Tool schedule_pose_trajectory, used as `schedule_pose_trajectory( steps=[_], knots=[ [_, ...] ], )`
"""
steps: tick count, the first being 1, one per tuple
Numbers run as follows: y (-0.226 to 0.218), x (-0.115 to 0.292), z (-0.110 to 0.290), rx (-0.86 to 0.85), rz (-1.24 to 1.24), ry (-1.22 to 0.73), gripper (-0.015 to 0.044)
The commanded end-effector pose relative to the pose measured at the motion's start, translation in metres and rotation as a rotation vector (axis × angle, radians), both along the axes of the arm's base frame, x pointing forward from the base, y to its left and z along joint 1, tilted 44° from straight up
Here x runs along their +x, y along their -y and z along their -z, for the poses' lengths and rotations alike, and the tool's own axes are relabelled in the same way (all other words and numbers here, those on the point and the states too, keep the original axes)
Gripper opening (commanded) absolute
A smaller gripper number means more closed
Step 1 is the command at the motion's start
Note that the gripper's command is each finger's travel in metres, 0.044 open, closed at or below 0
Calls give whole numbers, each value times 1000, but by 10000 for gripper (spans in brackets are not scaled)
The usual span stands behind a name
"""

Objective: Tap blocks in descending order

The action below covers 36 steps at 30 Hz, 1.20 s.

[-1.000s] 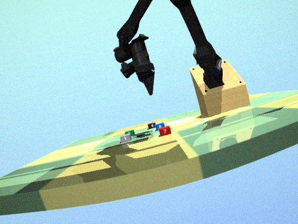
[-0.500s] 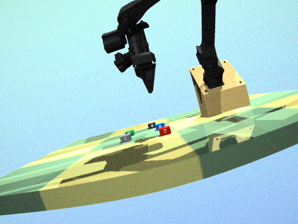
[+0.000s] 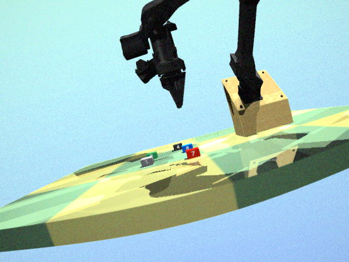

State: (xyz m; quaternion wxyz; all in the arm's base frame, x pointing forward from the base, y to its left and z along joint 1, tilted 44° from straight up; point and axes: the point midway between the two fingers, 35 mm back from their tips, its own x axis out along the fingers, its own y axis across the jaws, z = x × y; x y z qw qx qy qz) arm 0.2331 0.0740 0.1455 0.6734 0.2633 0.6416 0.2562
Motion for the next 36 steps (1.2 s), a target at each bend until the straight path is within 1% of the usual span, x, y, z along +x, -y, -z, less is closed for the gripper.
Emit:
schedule_pose_trajectory(
  steps=[1, 5, 7, 12, 16, 18, 36],
  knots=[
    [-1, 0, -1, 6, 4, -5, 400],
    [-1, 0, -1, 6, 4, -5, 400],
    [1, 7, -1, 6, 4, -4, 400],
    [21, 63, 9, 4, 5, -1, 400],
    [40, 107, 27, 3, 4, 2, 400],
    [47, 121, 35, 3, 4, 2, 400],
    [48, 122, 36, 3, 4, 3, 400]
  ],
)
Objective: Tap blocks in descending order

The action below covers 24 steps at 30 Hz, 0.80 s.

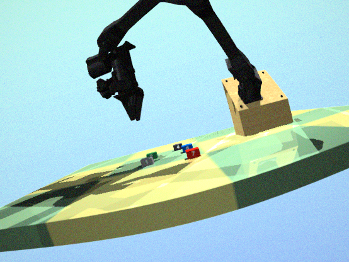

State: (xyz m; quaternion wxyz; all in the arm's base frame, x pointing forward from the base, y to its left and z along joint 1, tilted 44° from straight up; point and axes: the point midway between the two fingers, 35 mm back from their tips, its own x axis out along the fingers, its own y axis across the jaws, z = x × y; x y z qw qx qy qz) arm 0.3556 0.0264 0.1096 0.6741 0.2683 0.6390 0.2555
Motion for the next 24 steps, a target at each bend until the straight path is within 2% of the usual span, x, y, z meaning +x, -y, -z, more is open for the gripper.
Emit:
schedule_pose_trajectory(
  steps=[1, 4, 9, 24],
  knots=[
    [0, 0, 1, -4, -5, 1, 400],
    [11, 1, 11, -7, -4, 1, 400],
    [79, -6, 75, -10, -4, 1, 400],
    [83, -8, 78, -9, -5, 1, 400]
  ],
)
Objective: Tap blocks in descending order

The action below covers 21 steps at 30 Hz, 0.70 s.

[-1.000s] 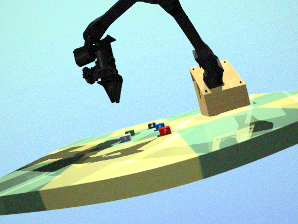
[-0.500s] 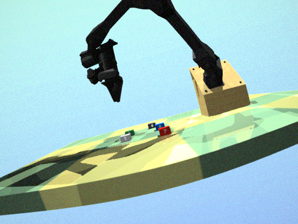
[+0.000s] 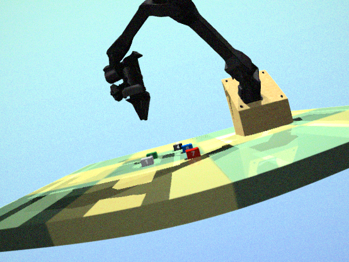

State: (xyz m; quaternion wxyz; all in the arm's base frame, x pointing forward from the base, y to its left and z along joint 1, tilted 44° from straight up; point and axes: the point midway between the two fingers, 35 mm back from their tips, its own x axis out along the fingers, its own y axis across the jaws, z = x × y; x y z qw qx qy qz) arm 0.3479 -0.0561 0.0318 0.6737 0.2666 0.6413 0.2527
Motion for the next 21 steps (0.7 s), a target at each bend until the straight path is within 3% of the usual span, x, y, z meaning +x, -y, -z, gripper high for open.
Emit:
schedule_pose_trajectory(
  steps=[1, 11, 21],
  knots=[
    [0, 0, 0, -2, -5, 5, 400],
    [-1, 0, -1, -3, -5, 5, 400],
    [-85, -56, -83, -7, -2, 1, 400]
  ],
)
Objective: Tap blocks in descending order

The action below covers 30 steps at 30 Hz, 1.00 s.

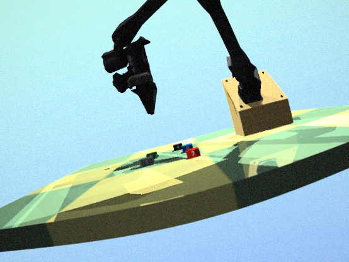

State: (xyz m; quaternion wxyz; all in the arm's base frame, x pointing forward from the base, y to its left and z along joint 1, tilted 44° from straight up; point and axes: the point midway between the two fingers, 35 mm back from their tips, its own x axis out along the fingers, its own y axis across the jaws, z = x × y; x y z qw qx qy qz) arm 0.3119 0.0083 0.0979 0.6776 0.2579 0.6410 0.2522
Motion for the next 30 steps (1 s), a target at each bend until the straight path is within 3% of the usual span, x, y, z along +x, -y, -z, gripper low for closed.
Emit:
schedule_pose_trajectory(
  steps=[1, 6, 10, 17, 24, 30],
  knots=[
    [-28, -28, -23, 8, 6, -9, 400],
    [-63, -73, -46, 19, 4, -11, 400],
    [-67, -79, -49, 21, 3, -11, 400],
    [-121, -75, 8, 24, 3, -10, 216],
    [-123, -76, 9, 25, 3, -10, 32],
    [-123, -76, 9, 25, 3, -10, 20]
  ],
)
